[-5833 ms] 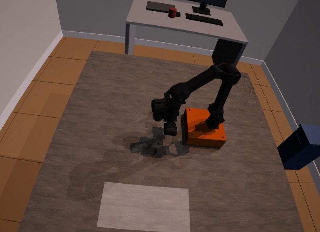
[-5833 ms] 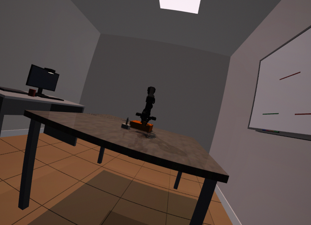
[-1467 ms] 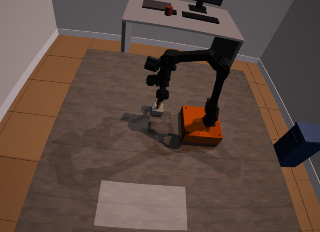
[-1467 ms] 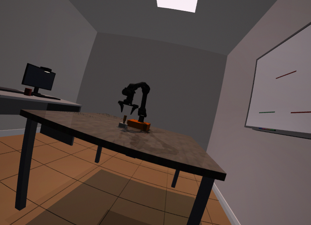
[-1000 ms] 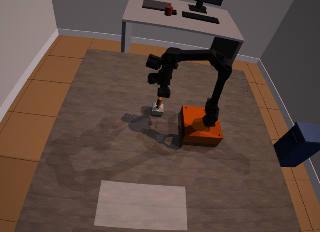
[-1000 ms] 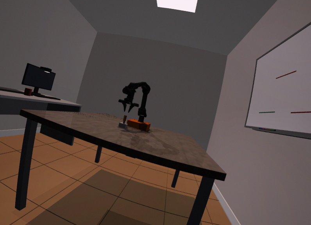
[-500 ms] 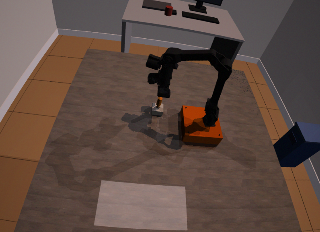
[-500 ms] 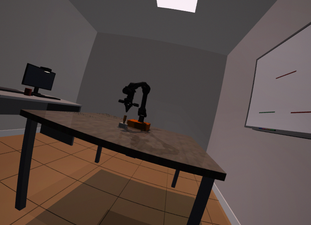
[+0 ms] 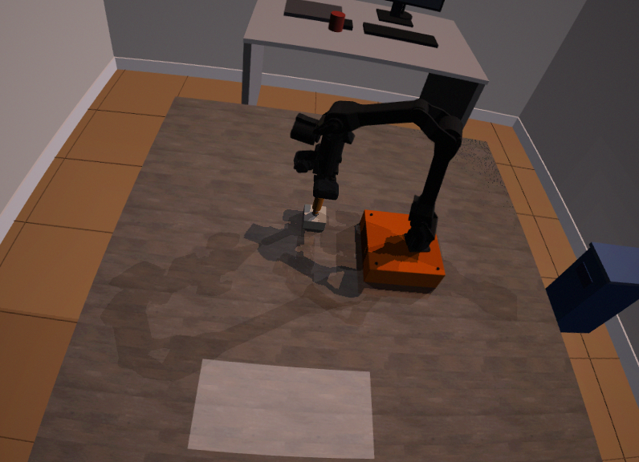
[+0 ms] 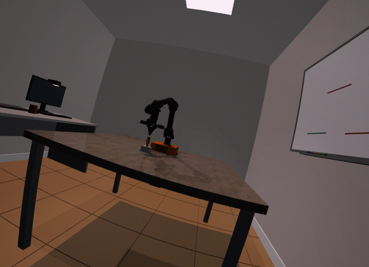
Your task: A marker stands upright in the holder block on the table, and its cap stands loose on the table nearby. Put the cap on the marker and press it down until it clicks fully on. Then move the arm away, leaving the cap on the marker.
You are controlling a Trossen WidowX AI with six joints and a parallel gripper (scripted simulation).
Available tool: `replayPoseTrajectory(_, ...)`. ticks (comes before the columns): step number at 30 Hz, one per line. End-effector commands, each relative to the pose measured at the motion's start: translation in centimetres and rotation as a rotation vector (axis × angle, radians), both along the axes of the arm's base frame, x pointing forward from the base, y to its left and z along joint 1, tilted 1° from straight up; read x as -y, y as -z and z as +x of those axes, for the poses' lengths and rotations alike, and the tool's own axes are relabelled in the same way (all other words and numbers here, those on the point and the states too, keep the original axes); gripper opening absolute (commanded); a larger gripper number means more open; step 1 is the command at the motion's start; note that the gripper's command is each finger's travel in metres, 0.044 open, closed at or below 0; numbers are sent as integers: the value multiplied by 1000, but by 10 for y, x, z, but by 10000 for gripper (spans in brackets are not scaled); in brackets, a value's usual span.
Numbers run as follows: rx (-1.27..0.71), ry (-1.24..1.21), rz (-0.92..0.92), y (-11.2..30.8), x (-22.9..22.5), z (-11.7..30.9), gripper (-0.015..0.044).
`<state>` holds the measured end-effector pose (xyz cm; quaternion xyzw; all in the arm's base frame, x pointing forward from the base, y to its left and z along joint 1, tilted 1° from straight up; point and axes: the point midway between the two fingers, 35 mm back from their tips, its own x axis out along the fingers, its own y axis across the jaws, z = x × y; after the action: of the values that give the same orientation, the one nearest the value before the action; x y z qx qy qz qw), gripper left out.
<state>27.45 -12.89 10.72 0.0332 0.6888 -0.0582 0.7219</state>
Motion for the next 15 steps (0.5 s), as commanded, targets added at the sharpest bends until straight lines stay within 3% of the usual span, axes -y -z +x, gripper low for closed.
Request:
replayPoseTrajectory(1, -2, -4, 4, 6, 0, 0, 0)
replayPoseTrajectory(15, -2, -4, 4, 23, 0, 3, 0)
